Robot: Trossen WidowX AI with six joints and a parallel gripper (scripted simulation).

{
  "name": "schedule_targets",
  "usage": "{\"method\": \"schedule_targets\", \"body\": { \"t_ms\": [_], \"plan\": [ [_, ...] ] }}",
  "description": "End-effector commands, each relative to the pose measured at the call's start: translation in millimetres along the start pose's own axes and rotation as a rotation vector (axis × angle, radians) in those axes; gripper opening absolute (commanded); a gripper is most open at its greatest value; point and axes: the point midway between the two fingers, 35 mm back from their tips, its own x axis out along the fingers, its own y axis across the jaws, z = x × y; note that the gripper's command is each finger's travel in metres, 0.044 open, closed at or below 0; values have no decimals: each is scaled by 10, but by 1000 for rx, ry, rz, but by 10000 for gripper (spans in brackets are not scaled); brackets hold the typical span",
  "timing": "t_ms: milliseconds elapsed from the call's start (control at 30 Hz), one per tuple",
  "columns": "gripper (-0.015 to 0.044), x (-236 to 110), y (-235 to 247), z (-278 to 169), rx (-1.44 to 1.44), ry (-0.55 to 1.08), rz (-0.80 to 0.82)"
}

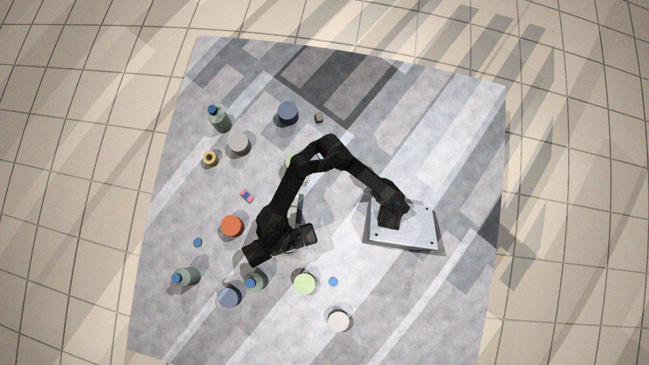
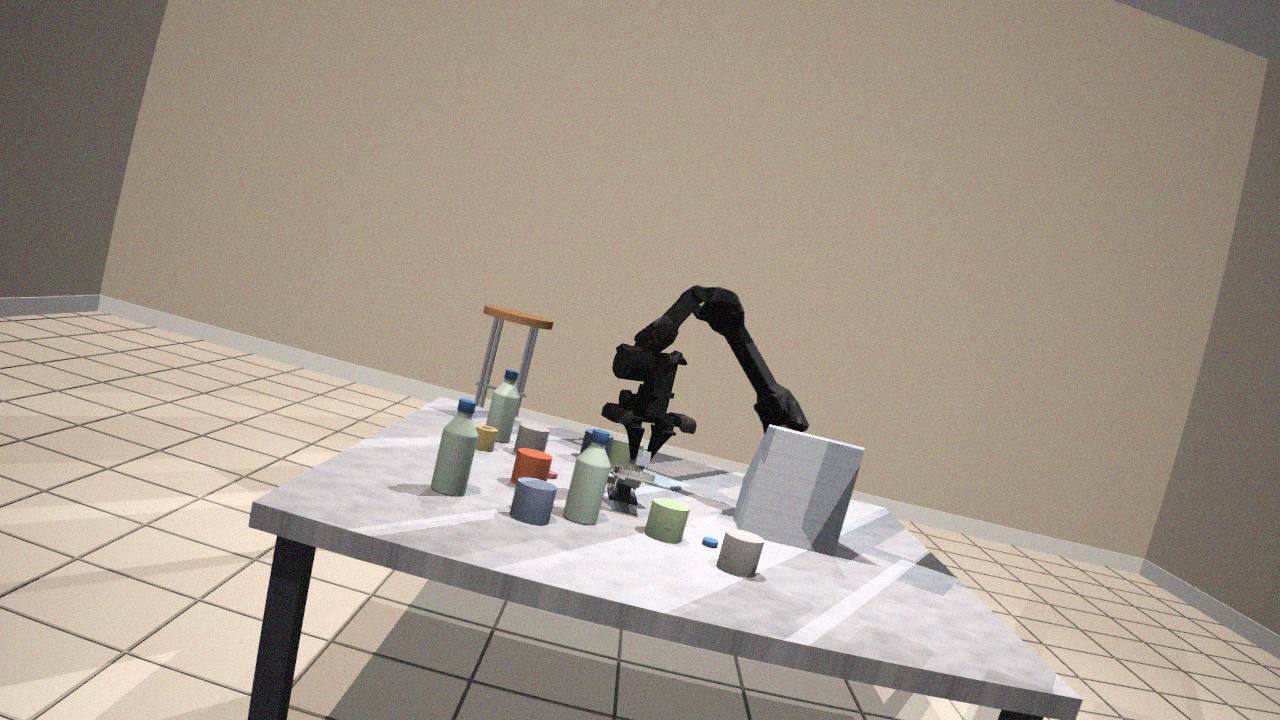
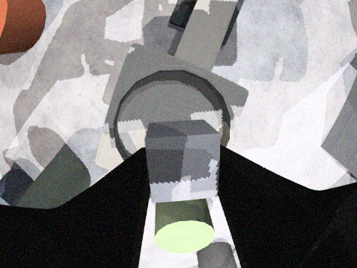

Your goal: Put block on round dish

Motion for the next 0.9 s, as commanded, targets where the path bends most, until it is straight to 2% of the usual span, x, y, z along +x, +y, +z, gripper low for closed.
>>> {"method": "schedule_targets", "body": {
  "t_ms": [0, 200, 367, 867],
  "plan": [
    [0, -306, 44, 6, 13, 8, 18],
    [0, -674, 2, 7, 13, 7, 17],
    [0, -661, -1, 91, 9, 17, 19],
    [0, -468, -202, 951, -7, 100, 57]
  ]
}}
